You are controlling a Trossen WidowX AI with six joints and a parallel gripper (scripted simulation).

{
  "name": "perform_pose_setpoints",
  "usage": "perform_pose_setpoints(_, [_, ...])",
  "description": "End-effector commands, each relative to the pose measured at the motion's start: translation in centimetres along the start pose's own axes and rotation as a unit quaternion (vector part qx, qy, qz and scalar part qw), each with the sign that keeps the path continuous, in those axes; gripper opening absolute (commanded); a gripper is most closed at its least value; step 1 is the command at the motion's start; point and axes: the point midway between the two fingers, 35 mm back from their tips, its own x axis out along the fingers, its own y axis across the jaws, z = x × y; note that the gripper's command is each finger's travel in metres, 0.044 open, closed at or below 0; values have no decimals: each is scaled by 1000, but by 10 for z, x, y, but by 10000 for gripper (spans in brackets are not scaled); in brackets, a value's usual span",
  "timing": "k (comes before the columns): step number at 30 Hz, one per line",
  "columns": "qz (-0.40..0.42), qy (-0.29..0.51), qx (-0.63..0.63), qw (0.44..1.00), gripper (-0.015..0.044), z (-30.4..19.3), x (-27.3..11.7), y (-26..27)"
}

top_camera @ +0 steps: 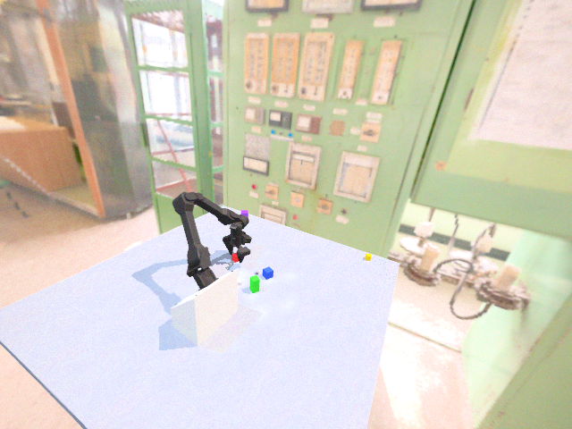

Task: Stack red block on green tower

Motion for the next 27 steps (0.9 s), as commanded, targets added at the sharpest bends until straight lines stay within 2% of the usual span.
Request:
perform_pose_setpoints(1, [-2,-1,2,1000,440,0,1,-1])
perform_pose_setpoints(2, [-2,-1,2,1000,440,0,0,-1])
perform_pose_setpoints(13, [-2,-1,2,1000,151,0,0,-1])
perform_pose_setpoints(21, [-2,-1,2,1000,98,0,0,-1])
perform_pose_setpoints(25, [-2,-1,2,1000,0,1,-10,-1])
perform_pose_setpoints(27, [-3,-1,2,1000,0,1,-20,0])
